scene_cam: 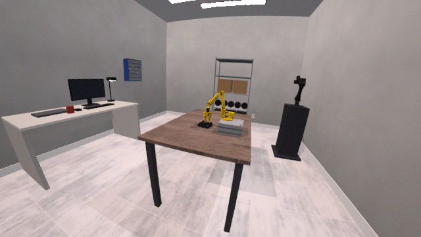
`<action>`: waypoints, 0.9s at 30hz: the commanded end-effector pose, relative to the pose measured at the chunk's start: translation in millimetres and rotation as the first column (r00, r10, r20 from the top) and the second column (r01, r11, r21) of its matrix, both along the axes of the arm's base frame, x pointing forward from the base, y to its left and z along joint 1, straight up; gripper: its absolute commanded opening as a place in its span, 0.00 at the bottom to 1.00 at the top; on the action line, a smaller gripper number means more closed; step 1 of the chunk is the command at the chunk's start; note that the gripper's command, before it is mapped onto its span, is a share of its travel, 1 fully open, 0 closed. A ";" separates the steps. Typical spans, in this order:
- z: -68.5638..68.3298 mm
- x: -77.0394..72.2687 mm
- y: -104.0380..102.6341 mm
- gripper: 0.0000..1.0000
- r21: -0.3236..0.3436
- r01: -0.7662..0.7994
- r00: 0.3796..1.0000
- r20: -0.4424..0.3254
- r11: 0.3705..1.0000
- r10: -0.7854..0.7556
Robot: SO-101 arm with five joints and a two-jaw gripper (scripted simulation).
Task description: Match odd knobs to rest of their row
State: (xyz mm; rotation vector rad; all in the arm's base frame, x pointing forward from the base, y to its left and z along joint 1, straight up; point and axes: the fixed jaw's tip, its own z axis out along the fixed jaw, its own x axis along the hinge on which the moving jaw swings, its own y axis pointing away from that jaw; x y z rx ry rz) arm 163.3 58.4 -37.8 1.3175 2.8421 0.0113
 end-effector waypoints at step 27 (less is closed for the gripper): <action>-6.8 -9.1 0.8 0.10 -0.005 -0.016 1.000 -0.017 1.000 0.015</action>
